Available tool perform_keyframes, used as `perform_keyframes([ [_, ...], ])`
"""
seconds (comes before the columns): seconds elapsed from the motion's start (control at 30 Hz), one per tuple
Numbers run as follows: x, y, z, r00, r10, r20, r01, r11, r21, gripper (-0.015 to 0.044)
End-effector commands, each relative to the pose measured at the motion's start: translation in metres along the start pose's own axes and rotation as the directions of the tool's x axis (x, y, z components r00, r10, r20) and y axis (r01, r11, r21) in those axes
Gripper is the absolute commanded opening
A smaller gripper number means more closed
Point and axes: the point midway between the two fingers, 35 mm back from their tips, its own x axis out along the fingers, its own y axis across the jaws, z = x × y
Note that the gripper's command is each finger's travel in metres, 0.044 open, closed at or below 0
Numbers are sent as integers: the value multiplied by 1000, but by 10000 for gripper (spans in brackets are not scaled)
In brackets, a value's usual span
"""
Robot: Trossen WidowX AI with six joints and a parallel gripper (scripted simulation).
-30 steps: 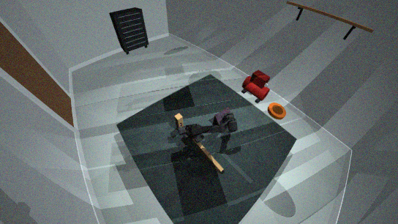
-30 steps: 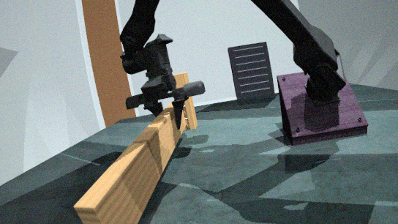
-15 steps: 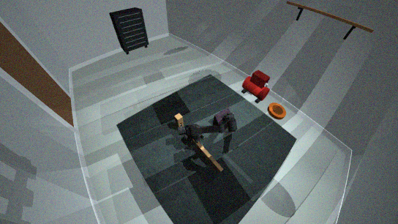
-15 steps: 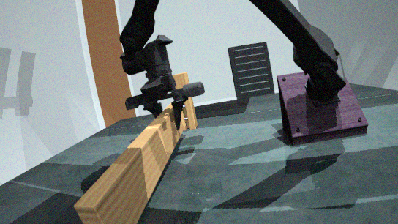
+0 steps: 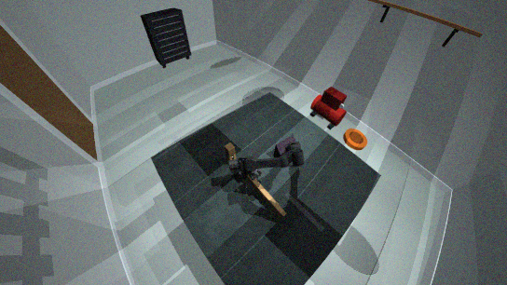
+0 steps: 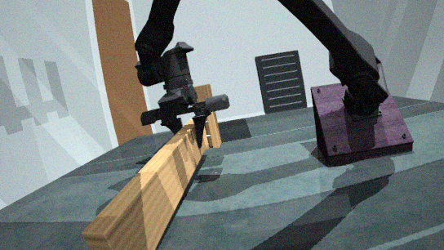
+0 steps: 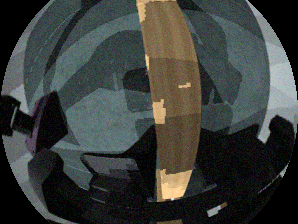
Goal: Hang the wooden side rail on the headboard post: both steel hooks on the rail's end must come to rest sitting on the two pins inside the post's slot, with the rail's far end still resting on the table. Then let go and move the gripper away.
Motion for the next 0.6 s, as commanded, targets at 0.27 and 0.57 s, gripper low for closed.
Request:
perform_keyframes([
  [0.27, -4, 0, -6, 1000, -12, -7, 12, 1000, 6, 0],
  [0.57, -3, 1, -7, 1000, -12, -8, 12, 1000, 6, 0],
])
